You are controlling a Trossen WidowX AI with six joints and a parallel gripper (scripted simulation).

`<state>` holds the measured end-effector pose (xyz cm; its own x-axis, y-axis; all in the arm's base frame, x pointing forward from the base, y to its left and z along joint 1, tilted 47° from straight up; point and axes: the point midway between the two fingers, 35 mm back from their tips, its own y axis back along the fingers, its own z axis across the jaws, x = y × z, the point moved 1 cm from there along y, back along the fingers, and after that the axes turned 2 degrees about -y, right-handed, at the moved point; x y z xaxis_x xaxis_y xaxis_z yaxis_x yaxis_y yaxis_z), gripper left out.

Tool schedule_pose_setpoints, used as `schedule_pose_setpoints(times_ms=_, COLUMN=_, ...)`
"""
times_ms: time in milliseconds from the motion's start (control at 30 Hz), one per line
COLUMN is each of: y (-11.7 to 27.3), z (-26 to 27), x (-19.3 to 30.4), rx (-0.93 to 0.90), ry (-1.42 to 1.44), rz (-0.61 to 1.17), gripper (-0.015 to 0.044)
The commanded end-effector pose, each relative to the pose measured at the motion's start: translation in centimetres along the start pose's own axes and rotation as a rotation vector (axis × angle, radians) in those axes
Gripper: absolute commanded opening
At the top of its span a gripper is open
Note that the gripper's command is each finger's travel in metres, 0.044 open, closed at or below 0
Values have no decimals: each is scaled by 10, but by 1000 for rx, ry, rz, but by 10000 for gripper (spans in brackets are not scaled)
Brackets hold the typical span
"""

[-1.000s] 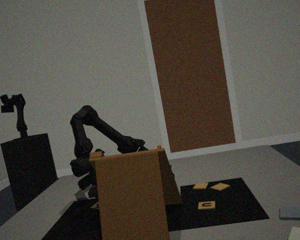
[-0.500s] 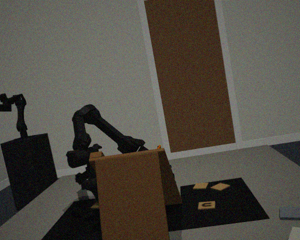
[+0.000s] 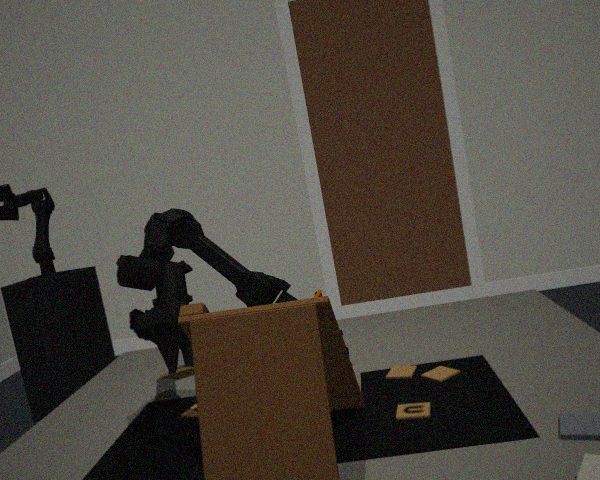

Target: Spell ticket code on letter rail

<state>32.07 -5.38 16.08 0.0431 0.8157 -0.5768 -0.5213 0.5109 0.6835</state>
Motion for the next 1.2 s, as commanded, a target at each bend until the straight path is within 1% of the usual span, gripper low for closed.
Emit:
schedule_pose_setpoints(times_ms=0, y=18, z=25, x=6, rx=-90, ry=-34, rz=32, gripper=0)
schedule_pose_setpoints(times_ms=267, y=57, z=65, x=23, rx=-246, ry=-79, rz=113, gripper=0)
schedule_pose_setpoints(times_ms=433, y=71, z=77, x=33, rx=-293, ry=-73, rz=145, gripper=0)
schedule_pose_setpoints(times_ms=767, y=94, z=99, x=85, rx=-364, ry=60, rz=207, gripper=0)
schedule_pose_setpoints(times_ms=933, y=99, z=92, x=125, rx=-361, ry=150, rz=280, gripper=0)
schedule_pose_setpoints(times_ms=1167, y=89, z=85, x=162, rx=-335, ry=301, rz=252, gripper=0)
